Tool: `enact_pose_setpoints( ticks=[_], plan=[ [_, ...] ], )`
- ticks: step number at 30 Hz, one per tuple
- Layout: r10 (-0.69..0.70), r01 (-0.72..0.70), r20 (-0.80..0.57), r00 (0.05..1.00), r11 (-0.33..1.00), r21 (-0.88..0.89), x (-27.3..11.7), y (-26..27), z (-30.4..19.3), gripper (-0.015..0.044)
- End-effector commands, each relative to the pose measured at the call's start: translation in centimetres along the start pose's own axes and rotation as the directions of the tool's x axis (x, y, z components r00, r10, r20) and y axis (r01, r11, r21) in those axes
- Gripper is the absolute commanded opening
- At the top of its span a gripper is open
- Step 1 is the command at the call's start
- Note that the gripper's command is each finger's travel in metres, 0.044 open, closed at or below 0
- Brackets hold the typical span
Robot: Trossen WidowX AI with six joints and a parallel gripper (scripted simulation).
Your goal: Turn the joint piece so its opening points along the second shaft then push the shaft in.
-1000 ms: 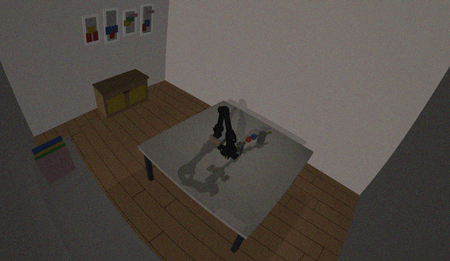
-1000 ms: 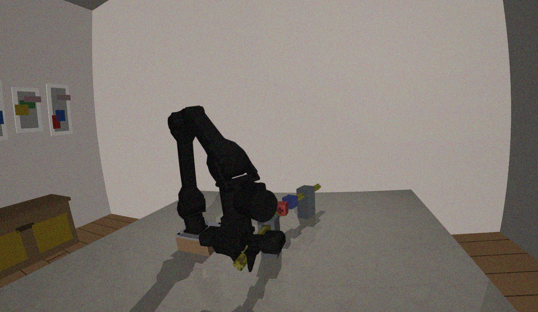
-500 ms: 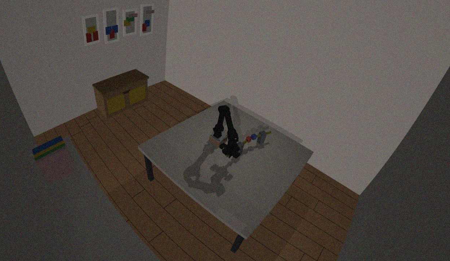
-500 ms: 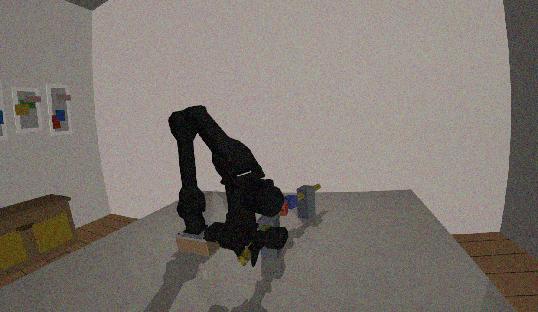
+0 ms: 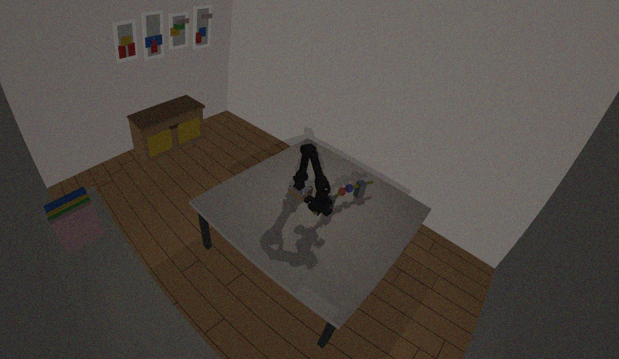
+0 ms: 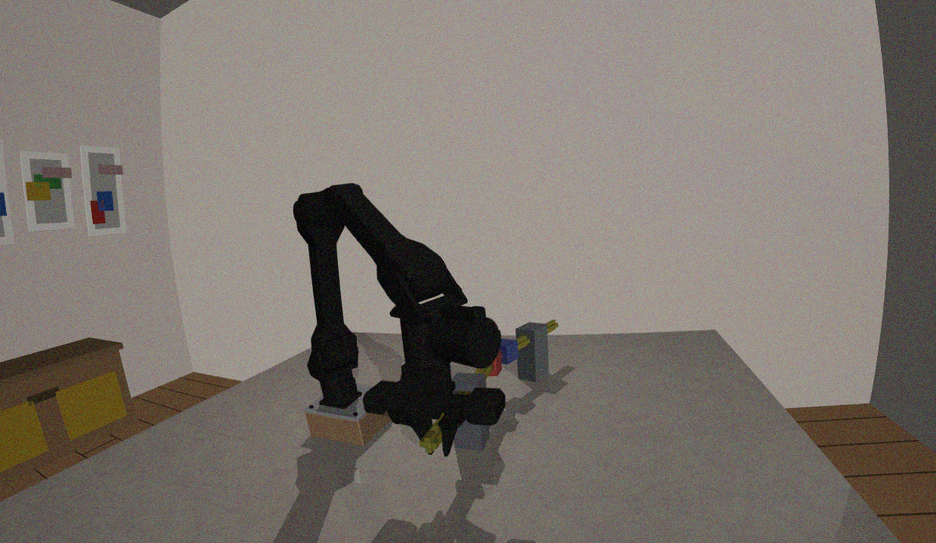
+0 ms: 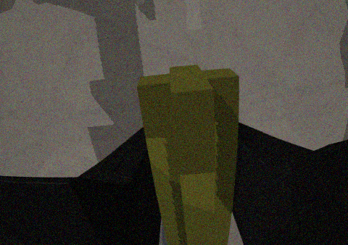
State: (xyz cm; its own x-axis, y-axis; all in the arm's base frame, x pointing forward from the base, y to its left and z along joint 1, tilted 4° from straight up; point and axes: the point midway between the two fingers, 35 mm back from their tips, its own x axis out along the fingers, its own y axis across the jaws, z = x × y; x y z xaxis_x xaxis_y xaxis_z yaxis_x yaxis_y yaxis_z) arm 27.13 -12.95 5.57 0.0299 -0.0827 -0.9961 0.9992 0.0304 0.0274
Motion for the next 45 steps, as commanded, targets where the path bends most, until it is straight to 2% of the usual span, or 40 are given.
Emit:
enact_pose_setpoints(
  ticks=[1, 17, 29, 32, 37, 45],
  plan=[
    [0.003, -0.003, -0.003, 1.000, 1.000, 0.000, 0.0, 0.0, -0.8, 0.0000],
    [0.003, -0.003, -0.006, 1.000, 1.000, 0.000, 0.0, 0.0, -3.3, 0.0000],
    [0.000, 0.000, -0.001, 1.000, 1.000, 0.003, 0.0, 0.0, -3.0, 0.0000],
    [0.000, 0.000, -0.001, 1.000, 1.000, 0.003, 0.0, 0.0, -3.0, 0.0067],
    [0.000, 0.000, -0.001, 1.000, 1.000, 0.003, 0.0, 0.0, -3.0, 0.0067],
    [0.000, 0.000, -0.001, 1.000, 1.000, 0.003, 0.0, 0.0, -3.0, 0.0277]
  ],
)
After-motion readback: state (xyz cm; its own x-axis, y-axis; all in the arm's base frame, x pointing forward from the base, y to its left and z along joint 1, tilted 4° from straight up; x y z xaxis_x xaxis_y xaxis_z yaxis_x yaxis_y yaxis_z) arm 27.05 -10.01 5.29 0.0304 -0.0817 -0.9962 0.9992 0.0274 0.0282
